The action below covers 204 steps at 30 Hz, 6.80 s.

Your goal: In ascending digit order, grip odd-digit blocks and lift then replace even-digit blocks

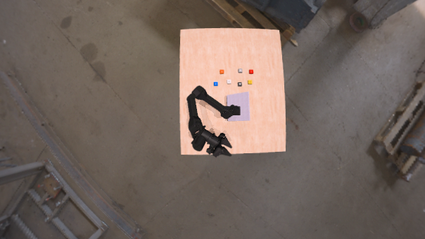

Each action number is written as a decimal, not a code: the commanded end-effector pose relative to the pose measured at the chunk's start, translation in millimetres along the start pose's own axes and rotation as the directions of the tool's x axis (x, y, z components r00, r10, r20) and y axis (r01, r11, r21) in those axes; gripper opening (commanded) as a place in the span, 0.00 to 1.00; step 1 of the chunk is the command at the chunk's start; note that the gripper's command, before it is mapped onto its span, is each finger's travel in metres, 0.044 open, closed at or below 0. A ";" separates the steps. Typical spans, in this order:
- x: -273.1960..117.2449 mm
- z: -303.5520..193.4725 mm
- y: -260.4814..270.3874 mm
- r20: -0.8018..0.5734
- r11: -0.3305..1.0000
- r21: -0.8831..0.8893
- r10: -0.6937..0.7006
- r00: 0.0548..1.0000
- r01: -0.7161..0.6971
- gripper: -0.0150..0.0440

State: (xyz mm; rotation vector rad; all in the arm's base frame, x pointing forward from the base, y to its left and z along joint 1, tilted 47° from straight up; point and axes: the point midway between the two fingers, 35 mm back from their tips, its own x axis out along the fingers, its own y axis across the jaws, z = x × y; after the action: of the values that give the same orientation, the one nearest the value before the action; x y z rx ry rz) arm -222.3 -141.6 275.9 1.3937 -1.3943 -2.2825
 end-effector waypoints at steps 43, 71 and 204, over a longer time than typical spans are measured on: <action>-44.3 -407.5 -395.6 0.191 0.015 0.413 -0.979 0.071 -0.911 0.93; -68.0 -379.8 -444.6 0.361 0.155 0.562 -0.930 0.072 -0.813 0.93; -172.8 -415.6 -467.4 0.362 0.161 0.562 -0.930 0.066 -0.811 0.93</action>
State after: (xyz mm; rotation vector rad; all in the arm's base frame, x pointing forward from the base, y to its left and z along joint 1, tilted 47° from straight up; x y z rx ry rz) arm 338.3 -53.5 -30.2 -1.7146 -3.8750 -1.6301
